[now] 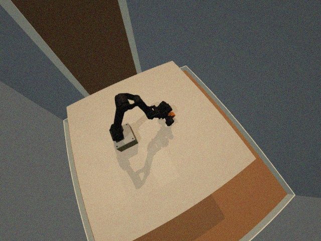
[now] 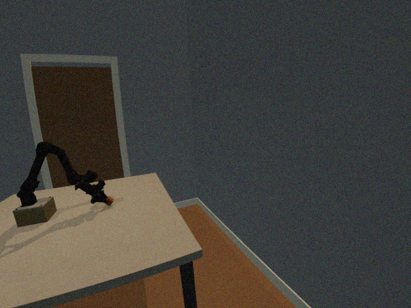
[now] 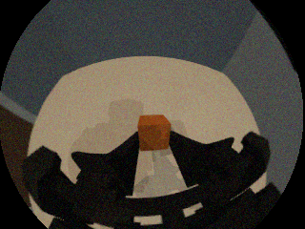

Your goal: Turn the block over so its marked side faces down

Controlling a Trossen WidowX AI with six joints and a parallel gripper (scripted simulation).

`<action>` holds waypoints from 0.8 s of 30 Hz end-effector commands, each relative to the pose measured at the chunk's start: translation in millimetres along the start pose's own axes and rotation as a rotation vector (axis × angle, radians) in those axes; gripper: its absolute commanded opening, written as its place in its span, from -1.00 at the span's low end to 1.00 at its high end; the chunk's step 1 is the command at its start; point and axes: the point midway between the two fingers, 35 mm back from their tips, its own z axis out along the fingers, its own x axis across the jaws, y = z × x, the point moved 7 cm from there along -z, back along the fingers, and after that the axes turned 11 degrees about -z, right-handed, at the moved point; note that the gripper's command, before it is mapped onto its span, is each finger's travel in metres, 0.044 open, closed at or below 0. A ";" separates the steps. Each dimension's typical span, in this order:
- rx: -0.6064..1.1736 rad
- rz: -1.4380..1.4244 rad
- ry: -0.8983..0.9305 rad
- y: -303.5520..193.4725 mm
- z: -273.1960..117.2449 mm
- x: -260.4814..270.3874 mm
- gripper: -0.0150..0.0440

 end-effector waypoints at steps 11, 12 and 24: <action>-0.200 -0.003 -0.043 -27.1 2.4 5.0 -0.49; -0.215 -0.003 -0.046 -28.7 1.6 5.3 -0.49; -0.306 -0.003 -0.063 -35.8 -4.9 6.6 -0.49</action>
